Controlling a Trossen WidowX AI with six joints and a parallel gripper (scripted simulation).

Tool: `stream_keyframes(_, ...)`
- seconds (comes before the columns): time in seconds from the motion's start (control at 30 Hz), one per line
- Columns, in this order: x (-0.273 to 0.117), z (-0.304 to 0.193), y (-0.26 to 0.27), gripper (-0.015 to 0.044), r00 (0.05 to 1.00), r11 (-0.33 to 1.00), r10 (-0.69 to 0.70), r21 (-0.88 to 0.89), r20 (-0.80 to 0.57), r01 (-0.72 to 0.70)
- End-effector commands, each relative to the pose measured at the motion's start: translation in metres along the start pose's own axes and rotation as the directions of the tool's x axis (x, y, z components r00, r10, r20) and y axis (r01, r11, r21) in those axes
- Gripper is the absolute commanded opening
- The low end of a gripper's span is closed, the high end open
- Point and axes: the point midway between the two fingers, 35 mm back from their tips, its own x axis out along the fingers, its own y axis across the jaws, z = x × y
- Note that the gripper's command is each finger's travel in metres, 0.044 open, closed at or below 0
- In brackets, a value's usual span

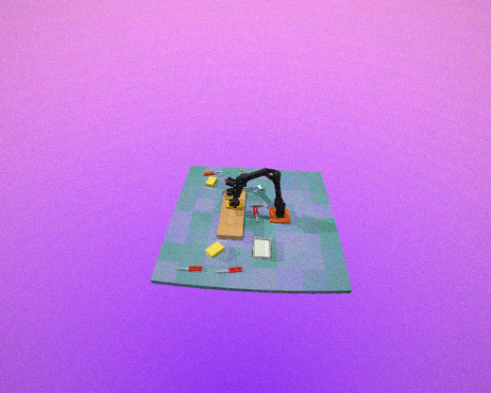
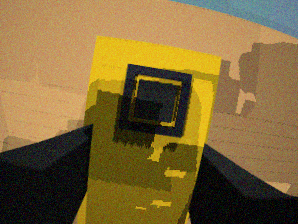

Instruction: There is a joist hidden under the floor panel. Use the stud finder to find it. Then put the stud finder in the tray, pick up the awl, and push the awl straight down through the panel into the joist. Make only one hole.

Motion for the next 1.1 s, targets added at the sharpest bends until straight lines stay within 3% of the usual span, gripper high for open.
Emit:
stream_keyframes(0.0, 0.001, -0.001, 0.008, 0.0, 1.0, 1.0, 0.0, 0.003, 0.0, 0.0)
stream_keyframes(1.07, 0.001, 0.0, 0.059, 0.0, 1.0, 1.0, 0.004, 0.004, 0.0, -0.004)
